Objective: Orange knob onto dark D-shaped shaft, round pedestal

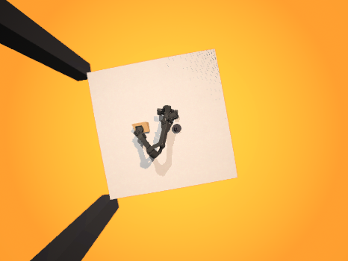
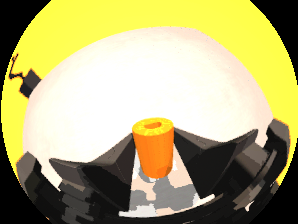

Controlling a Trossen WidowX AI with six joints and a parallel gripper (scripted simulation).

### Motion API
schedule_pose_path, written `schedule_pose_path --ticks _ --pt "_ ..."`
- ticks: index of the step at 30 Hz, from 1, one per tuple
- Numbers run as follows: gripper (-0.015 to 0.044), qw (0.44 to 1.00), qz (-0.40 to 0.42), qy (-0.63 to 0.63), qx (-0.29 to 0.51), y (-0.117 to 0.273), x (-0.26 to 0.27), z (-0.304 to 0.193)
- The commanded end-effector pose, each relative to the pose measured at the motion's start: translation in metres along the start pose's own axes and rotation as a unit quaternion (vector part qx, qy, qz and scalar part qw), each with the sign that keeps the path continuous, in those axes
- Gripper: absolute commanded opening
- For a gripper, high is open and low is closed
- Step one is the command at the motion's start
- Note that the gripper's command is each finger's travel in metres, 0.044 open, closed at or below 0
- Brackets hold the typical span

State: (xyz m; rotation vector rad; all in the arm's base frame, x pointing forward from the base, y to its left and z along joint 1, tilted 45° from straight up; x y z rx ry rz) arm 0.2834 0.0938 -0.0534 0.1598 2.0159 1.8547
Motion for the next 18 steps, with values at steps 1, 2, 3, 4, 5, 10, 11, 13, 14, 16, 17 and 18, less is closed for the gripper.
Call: schedule_pose_path --ticks 1,2,3,4,5,10,11,13,14,16,17,18 --pt "0.018 1.0 0.005 0.0 -0.026 0.003 -0.001 -0.006" --pt "0.018 0.999 0.006 0.0 -0.032 0.004 -0.001 -0.007" --pt "0.018 0.999 0.008 0.0 -0.039 0.004 -0.002 -0.008" --pt "0.018 0.999 0.009 0.0 -0.045 0.005 -0.002 -0.009" --pt "0.018 0.999 0.01 0.0 -0.051 0.005 -0.002 -0.01" --pt "0.018 0.996 0.017 0.0 -0.089 0.008 -0.003 -0.018" --pt "0.018 0.995 0.019 0.0 -0.096 0.008 -0.004 -0.019" --pt "0.018 0.994 0.022 0.0 -0.111 0.009 -0.004 -0.022" --pt "0.018 0.993 0.023 0.0 -0.119 0.009 -0.005 -0.024" --pt "0.018 0.991 0.026 0.0 -0.133 0.01 -0.005 -0.027" --pt "0.018 0.99 0.028 0.0 -0.141 0.01 -0.005 -0.028" --pt "0.018 0.989 0.029 0.0 -0.148 0.01 -0.006 -0.029"
Point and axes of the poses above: the point midway between the two fingers, 35 mm back from their tips, its own y axis back along the fingers, its own x axis across the jaws, z = x × y, the point moved 4 cm from there along y, back along the fingers, and after that the axes turned 11 degrees about -y, right-handed, at the moved point
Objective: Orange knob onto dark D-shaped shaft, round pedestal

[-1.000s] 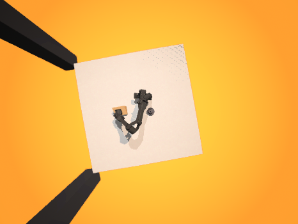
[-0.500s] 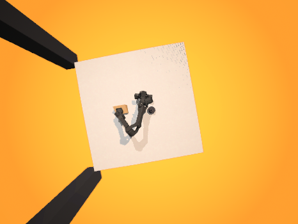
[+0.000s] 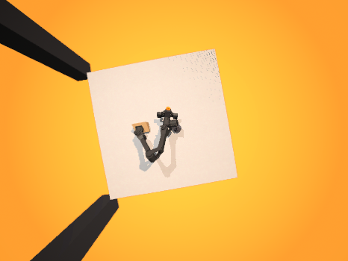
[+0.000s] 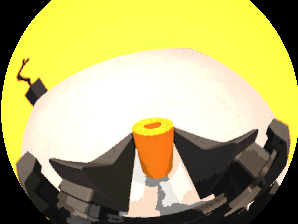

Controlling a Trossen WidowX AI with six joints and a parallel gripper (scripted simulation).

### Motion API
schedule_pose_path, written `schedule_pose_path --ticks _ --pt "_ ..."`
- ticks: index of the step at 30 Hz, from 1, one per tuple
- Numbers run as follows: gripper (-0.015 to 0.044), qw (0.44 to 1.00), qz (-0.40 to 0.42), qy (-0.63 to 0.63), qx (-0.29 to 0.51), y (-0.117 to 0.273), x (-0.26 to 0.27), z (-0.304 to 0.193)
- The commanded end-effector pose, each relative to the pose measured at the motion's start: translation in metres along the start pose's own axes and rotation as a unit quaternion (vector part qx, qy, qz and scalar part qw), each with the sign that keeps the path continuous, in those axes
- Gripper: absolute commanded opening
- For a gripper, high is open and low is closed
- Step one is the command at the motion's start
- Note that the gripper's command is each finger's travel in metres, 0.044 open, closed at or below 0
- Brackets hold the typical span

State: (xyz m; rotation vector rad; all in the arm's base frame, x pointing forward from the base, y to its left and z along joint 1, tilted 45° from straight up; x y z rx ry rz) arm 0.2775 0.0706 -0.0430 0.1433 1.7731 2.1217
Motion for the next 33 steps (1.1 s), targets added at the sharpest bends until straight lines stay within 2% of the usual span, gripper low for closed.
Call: schedule_pose_path --ticks 1,18,21,24,33 --pt "0.018 1.0 0.004 0.0 -0.03 0.004 -0.001 -0.006" --pt "0.018 0.987 0.031 0.0 -0.159 0.011 -0.005 -0.032" --pt "0.018 0.99 0.027 0.0 -0.142 0.012 -0.005 -0.029" --pt "0.0258 0.989 0.027 -0.002 -0.145 0.012 -0.006 -0.029" --pt "0.026 0.989 0.027 -0.002 -0.145 0.012 -0.006 -0.029"
Point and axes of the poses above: the point midway between the two fingers, 35 mm back from their tips, its own y axis back along the fingers, its own x axis across the jaws, z = x × y, the point moved 4 cm from there along y, back along the fingers, and after that the axes turned 11 degrees about -y, right-handed, at the moved point
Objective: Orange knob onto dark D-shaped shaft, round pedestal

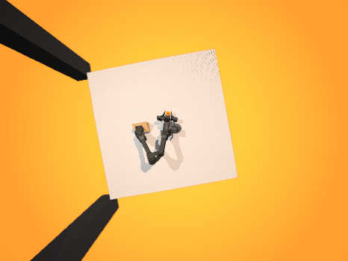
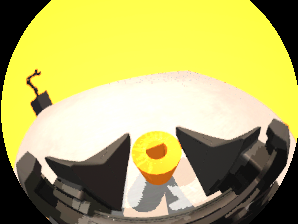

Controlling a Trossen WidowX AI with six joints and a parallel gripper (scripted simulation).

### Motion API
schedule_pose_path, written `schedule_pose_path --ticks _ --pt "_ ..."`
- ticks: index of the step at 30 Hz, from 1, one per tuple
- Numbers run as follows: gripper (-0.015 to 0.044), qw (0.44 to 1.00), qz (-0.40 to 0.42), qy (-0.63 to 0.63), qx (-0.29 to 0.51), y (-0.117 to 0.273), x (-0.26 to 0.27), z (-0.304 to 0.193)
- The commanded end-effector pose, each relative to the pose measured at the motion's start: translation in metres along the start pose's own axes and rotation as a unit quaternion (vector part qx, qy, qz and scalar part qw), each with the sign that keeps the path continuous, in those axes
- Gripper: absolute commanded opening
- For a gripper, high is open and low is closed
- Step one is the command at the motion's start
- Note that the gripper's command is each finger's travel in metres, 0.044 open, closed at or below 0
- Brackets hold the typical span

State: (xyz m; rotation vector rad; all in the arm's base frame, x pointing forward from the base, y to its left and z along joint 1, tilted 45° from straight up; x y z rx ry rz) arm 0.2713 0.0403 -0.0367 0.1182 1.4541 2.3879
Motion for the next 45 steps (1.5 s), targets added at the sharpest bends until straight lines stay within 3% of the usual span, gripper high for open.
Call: schedule_pose_path --ticks 1,15,22,29,35,40,42,45 --pt "0.026 1.0 0.0 0.0 0.0 0.0 0.0 0.0" --pt "0.026 1.0 0.0 0.0 0.0 0.0 0.0 0.0" --pt "0.044 1.0 0.0 0.0 0.0 0.0 0.0 0.0" --pt "0.044 1.0 0.0 0.0 0.0 0.001 0.0 0.002" --pt "0.044 1.0 0.0 0.0 -0.001 0.025 0.013 0.073" --pt "0.044 1.0 0.0 0.0 -0.002 0.026 0.014 0.075" --pt "0.044 1.0 0.007 -0.012 0.02 0.023 0.014 0.077" --pt "0.044 0.991 0.025 -0.052 0.121 0.012 0.016 0.084"
Point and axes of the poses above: the point midway between the two fingers, 35 mm back from their tips, its own y axis back along the fingers, its own x axis across the jaws, z = x × y, the point moved 4 cm from there along y, back along the fingers, and after that the axes turned 11 degrees about -y, right-handed, at the moved point
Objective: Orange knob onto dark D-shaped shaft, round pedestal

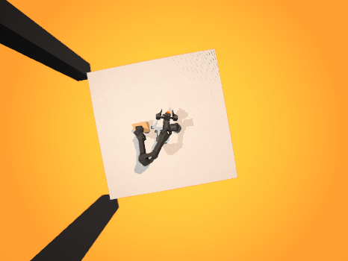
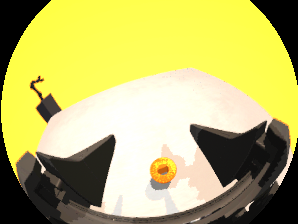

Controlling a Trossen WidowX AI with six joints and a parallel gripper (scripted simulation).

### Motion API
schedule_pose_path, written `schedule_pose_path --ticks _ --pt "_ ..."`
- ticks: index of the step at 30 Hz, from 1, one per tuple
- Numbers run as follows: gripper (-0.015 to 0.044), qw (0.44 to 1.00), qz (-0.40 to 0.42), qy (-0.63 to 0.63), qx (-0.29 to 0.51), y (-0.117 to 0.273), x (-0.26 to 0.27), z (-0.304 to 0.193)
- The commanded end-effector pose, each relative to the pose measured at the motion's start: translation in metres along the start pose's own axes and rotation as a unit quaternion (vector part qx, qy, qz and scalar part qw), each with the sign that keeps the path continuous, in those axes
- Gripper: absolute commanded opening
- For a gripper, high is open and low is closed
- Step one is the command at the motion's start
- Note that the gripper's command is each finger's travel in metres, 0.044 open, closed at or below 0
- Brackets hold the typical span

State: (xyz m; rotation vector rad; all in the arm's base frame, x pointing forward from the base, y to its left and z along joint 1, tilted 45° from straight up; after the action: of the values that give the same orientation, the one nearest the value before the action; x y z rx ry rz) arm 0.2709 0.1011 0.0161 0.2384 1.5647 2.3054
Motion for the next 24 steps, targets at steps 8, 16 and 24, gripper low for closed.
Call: schedule_pose_path --ticks 8,16,24 --pt "0.044 0.93 -0.035 -0.039 0.363 -0.02 0.012 0.031" --pt "0.044 0.846 -0.14 0.013 0.514 -0.013 0.015 0.06" --pt "0.044 0.846 -0.14 0.013 0.514 -0.013 0.015 0.06"
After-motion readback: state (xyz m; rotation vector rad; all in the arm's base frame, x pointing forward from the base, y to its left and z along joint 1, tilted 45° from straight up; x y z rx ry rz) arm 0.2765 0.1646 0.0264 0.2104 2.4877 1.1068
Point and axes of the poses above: the point midway between the two fingers, 35 mm back from their tips, its own y axis back along the fingers, its own x axis across the jaws, z = x × y, the point moved 4 cm from there along y, back along the fingers, and after that the axes turned 11 degrees about -y, right-handed, at the moved point
